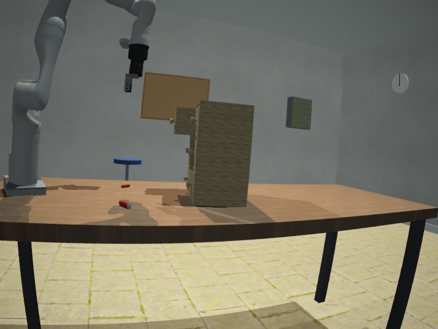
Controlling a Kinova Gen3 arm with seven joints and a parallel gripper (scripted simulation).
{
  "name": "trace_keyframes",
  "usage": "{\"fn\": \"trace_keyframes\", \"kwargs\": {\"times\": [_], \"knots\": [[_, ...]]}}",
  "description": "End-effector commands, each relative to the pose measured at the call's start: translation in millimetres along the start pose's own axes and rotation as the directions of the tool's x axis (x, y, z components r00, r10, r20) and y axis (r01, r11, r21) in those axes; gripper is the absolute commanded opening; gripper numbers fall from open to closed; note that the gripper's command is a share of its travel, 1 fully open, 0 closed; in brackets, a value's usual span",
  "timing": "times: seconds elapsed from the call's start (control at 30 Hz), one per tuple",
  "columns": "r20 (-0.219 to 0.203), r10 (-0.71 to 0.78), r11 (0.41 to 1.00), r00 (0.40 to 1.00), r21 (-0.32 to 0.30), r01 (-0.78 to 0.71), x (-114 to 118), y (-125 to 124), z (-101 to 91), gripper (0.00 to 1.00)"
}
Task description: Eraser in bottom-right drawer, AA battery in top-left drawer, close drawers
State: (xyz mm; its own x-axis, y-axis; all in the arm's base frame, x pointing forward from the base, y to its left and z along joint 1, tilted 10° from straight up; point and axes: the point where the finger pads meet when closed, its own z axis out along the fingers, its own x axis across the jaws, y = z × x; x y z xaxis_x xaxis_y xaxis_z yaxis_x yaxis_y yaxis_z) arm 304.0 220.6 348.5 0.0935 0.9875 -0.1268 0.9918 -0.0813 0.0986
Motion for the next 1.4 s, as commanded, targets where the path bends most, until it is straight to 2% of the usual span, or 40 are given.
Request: {"fn": "trace_keyframes", "kwargs": {"times": [0.0, 0.2, 0.43, 0.5, 0.6, 0.63, 0.7, 0.73, 0.8, 0.83, 0.9, 0.93, 1.0, 1.07, 1.2, 1.37], "knots": [[0.0, 0.015, 1.0, 1.0, 0.003, -0.015, -3, 4, 5.7, 0.67], [-0.01, 0.087, 0.996, 0.996, 0.02, -0.087, -20, 26, 40.0, 0.67], [-0.026, 0.251, 0.967, 0.968, 0.044, -0.249, -67, 62, 109.1, 0.67], [-0.026, 0.251, 0.967, 0.968, 0.044, -0.249, -67, 62, 109.1, 0.67], [-0.03, 0.34, 0.94, 0.94, 0.05, -0.338, -97, 75, 143.4, 0.67], [-0.03, 0.34, 0.94, 0.94, 0.05, -0.338, -97, 75, 143.4, 0.67], [-0.031, 0.402, 0.915, 0.915, 0.052, -0.4, -121, 81, 166.2, 0.67], [-0.031, 0.402, 0.915, 0.915, 0.052, -0.4, -121, 81, 166.2, 0.67], [-0.031, 0.463, 0.886, 0.886, 0.05, -0.461, -145, 84, 188.1, 0.67], [-0.031, 0.463, 0.886, 0.886, 0.05, -0.461, -145, 84, 188.1, 0.67], [-0.028, 0.522, 0.853, 0.853, 0.046, -0.52, -170, 85, 208.4, 0.67], [-0.028, 0.522, 0.853, 0.853, 0.046, -0.52, -170, 85, 208.4, 0.67], [-0.024, 0.576, 0.817, 0.817, 0.04, -0.575, -195, 83, 226.8, 0.67], [-0.024, 0.576, 0.817, 0.817, 0.04, -0.575, -195, 83, 226.8, 0.67], [-0.013, 0.666, 0.746, 0.746, 0.023, -0.666, -240, 75, 256.4, 0.67], [0.002, 0.738, 0.675, 0.675, 0.002, -0.738, -279, 61, 279.4, 0.67]]}}
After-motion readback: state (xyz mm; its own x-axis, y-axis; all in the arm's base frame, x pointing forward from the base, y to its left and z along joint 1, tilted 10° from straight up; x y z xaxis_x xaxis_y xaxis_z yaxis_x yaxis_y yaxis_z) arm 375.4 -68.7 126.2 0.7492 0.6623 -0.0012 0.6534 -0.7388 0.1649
